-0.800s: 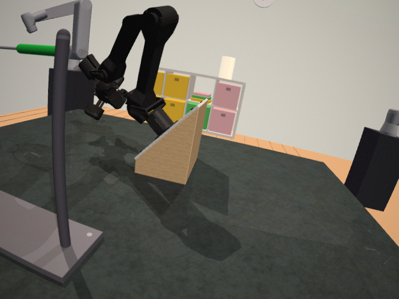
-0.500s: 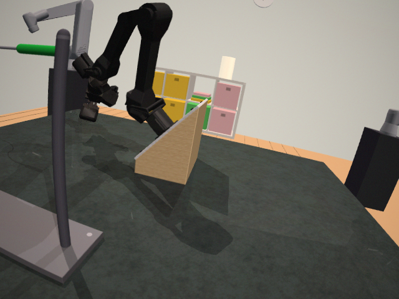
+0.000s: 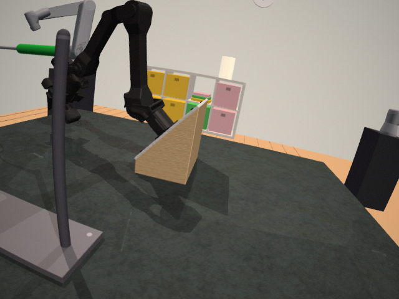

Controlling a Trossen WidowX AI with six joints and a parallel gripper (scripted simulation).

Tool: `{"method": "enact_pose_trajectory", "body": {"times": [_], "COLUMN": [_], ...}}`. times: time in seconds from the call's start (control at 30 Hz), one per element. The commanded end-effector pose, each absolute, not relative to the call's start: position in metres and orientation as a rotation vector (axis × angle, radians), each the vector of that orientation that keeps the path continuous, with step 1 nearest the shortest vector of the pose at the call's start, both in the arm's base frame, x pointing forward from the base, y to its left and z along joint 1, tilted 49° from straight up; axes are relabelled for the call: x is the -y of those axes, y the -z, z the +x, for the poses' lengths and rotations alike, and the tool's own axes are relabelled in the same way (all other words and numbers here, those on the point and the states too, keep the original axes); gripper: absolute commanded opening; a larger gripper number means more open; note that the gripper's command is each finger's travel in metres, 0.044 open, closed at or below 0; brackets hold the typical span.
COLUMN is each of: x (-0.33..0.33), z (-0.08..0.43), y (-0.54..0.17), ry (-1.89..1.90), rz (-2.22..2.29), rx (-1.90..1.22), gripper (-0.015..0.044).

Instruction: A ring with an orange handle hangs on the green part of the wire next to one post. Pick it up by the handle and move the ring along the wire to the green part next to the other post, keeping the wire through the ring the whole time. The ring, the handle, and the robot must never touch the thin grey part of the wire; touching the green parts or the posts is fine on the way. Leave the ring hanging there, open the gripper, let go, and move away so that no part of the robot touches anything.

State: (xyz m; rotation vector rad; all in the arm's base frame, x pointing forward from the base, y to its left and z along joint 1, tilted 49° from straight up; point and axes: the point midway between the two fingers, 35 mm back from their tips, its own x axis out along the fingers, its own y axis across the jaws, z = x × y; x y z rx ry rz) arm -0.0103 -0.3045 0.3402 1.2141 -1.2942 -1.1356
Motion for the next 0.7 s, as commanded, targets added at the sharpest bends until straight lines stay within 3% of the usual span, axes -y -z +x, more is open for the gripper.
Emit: {"method": "enact_pose_trajectory", "body": {"times": [0.0,0.33,0.67], "x": [0.321,0.341,0.338], "z": [0.029,0.118,0.207], "y": [-0.363,-0.394,-0.412], "ry": [1.1,0.888,0.544], "rz": [1.068,0.633,0.082], "rx": [0.976,0.433,0.117], "gripper": [0.016,0.016,0.016]}}
